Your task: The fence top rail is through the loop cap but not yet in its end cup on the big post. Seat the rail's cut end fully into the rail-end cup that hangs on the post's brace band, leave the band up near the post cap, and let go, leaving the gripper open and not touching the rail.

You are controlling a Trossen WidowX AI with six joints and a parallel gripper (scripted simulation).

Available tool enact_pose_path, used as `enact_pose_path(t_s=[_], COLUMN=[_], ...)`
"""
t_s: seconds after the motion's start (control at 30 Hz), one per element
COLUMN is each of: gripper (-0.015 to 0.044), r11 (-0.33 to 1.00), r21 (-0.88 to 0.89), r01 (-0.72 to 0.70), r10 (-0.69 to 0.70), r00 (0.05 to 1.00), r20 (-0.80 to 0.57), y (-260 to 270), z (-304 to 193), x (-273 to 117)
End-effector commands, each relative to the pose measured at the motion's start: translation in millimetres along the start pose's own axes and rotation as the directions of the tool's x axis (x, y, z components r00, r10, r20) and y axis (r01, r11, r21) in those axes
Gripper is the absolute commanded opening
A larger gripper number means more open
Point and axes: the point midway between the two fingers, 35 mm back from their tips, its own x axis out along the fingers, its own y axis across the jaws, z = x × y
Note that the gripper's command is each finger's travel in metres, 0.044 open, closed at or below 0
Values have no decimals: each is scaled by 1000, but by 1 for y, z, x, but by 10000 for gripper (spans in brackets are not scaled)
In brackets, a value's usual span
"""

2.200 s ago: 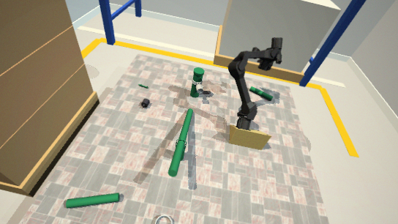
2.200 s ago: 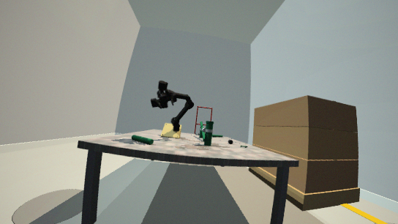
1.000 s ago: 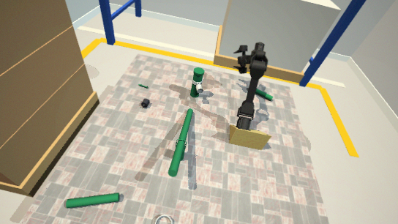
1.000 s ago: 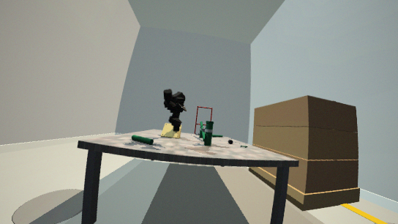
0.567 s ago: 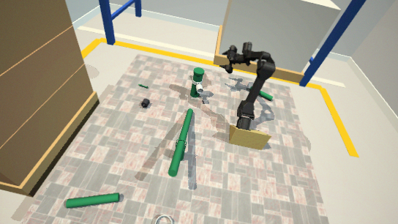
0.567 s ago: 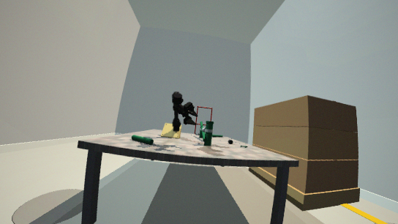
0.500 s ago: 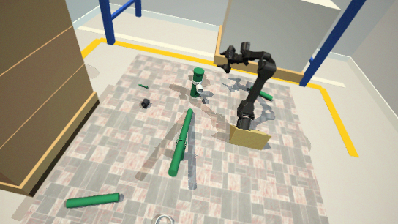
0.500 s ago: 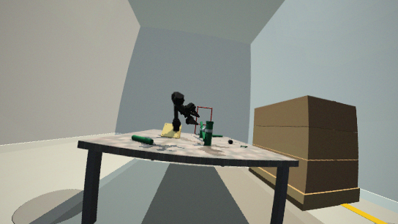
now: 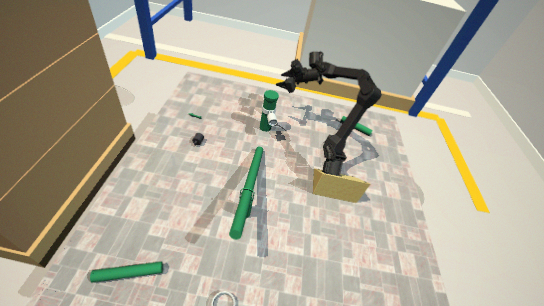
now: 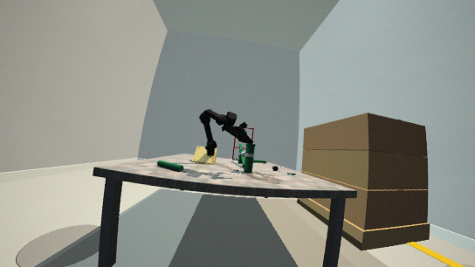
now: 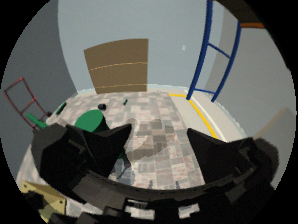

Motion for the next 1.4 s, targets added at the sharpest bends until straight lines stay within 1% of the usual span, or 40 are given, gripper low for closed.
enact_pose_path(t_s=[0.0,0.23,0.43,0.6,0.77,0.9,1.03,1.13,1.2,1.37], gripper=[440,440,440,440,440,440,440,440,440,440], r11=[992,960,925,892,878,911,965,992,997,998], r21=[115,217,227,262,314,302,201,98,56,51], r01=[-49,-174,-303,-368,-362,-281,-170,-82,-44,-39], r10=[49,181,324,416,457,401,257,123,67,60], r00=[999,983,944,896,828,772,768,807,833,836], r20=[1,-12,-59,-155,-324,-492,-586,-577,-549,-545], y=[21,81,157,213,273,323,358,375,381,382], z=[15,44,66,72,63,48,39,38,41,41], x=[12,38,54,48,33,9,-22,-45,-55,-57])
